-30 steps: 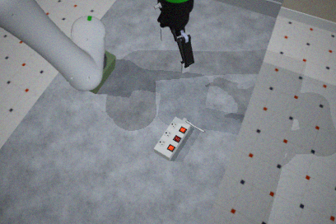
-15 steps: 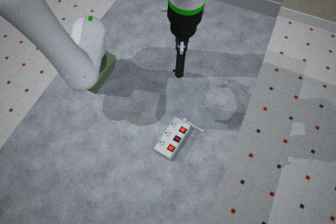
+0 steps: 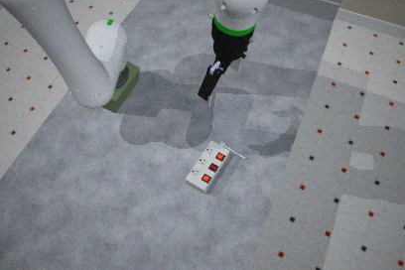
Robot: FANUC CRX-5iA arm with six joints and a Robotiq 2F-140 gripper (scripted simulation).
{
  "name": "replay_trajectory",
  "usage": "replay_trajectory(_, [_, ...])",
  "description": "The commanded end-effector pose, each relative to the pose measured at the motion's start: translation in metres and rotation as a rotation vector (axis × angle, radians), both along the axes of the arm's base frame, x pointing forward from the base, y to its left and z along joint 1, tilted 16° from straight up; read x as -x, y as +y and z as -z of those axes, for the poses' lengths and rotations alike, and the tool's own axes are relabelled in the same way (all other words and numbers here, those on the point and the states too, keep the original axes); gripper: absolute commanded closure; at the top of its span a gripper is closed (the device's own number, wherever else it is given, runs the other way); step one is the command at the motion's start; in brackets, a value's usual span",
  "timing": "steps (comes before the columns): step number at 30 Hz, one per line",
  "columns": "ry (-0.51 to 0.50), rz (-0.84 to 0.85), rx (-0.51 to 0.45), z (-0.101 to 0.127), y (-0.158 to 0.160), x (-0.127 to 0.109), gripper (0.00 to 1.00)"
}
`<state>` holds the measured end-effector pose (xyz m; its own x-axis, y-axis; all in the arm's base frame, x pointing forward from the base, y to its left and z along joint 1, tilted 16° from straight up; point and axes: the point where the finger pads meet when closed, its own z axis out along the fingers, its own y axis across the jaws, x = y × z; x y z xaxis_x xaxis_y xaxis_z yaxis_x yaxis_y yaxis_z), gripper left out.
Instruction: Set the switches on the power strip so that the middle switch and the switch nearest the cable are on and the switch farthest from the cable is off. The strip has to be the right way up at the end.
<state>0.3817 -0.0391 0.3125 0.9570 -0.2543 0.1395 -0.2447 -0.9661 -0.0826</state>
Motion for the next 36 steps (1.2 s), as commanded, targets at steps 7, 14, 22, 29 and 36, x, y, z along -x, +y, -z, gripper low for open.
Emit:
replay_trajectory(7, [0.047,0.448,-0.062,0.018,-0.013,-0.020,0.00])
replay_trajectory(14, [0.073,0.692,-0.096,0.028,-0.022,-0.030,0.00])
replay_trajectory(22, [0.112,1.063,-0.144,0.046,-0.037,-0.044,0.00])
replay_trajectory(29, [0.138,1.309,-0.171,0.058,-0.048,-0.053,0.00])
replay_trajectory(36, [0.162,1.550,-0.196,0.071,-0.059,-0.062,0.00])
